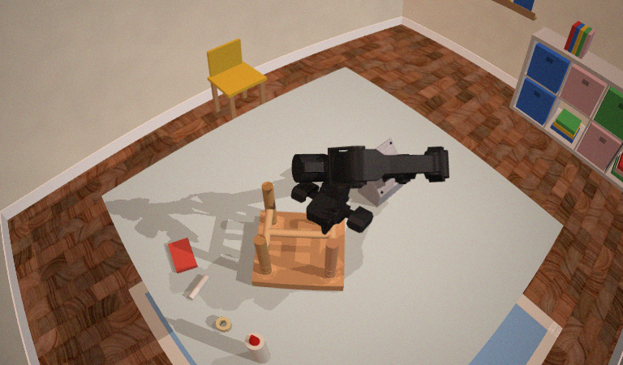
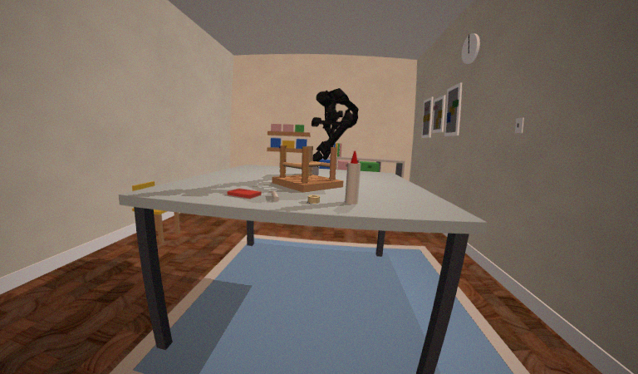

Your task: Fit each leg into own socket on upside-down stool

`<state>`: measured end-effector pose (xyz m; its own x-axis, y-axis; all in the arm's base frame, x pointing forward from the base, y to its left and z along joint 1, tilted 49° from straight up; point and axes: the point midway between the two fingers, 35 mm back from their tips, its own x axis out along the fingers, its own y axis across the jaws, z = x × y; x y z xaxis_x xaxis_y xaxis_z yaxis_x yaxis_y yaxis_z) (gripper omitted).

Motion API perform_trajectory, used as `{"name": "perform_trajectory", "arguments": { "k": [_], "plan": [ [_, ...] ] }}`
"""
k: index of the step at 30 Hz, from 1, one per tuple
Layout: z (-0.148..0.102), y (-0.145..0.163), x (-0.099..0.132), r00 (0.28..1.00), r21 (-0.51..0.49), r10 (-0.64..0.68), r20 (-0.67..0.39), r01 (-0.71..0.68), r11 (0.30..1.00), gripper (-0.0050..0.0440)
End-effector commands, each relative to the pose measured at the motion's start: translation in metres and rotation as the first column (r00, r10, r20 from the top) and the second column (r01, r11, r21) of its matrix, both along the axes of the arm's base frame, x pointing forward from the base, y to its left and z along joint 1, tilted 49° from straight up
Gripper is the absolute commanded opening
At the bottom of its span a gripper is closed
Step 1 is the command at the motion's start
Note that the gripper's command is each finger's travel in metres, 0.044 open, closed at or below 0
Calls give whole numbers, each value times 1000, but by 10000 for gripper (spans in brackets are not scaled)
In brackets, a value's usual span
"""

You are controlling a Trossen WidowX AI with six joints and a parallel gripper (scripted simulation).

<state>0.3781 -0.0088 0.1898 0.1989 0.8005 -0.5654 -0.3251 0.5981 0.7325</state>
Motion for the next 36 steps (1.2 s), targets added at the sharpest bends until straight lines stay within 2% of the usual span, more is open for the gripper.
{"name": "perform_trajectory", "arguments": {
  "k": [1, 8, 16, 36],
  "plan": [
    [12, 7, -14, 999, 12, 37, -4, -37, 999, 0],
    [11, 8, -14, 999, 11, 40, -3, -39, 999, 0],
    [-4, 26, -16, 996, -13, 89, 24, -89, 996, 0],
    [-15, 38, -17, 996, -13, 89, 24, -89, 996, 0]
  ]
}}
